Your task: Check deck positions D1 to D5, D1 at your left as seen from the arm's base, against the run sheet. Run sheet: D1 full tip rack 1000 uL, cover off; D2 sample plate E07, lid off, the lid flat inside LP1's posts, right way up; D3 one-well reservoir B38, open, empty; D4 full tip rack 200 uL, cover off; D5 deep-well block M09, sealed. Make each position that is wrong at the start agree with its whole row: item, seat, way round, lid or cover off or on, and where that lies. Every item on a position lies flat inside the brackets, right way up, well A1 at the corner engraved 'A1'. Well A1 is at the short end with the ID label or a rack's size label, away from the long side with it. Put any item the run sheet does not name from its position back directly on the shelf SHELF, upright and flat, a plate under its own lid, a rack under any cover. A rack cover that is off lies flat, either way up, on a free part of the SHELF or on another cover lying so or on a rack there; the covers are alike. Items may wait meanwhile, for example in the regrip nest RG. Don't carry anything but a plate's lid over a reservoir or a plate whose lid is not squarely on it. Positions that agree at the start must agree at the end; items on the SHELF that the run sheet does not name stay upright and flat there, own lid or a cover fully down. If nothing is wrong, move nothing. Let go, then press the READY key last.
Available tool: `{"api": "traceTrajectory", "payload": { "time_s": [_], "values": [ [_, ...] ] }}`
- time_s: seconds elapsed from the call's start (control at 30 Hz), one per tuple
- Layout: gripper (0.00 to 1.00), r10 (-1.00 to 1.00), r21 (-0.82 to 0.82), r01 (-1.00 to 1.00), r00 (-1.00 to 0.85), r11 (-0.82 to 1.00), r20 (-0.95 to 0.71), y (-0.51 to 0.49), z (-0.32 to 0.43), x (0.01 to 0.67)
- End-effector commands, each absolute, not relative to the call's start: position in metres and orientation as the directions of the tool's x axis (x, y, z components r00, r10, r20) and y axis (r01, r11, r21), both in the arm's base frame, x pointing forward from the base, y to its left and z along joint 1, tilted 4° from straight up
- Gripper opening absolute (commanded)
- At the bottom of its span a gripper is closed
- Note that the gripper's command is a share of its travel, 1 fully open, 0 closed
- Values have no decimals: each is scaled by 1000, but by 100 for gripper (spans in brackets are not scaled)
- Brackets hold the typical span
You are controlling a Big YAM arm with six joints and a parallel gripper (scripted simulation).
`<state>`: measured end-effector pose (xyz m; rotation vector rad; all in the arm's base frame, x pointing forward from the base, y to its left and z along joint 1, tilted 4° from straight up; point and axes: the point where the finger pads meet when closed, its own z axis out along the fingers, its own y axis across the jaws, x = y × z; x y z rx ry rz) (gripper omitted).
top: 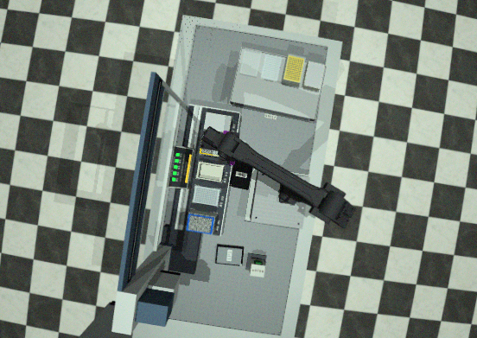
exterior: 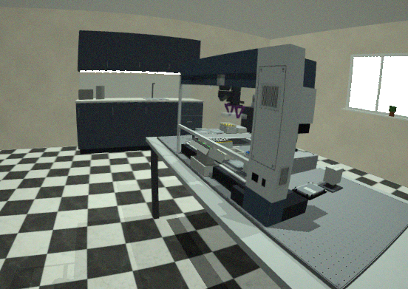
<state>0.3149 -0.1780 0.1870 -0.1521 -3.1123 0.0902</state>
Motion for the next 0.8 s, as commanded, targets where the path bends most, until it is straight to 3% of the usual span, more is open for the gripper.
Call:
{"api": "traceTrajectory", "payload": {
  "time_s": [0.0,0.53,0.77],
  "values": [
    [0,89,-61,88,-996,994,15,-179,194,299],
    [0,89,-62,88,-996,994,19,-172,194,229],
    [0,174,-73,174,-985,982,-9,-176,200,244]
  ]
}}
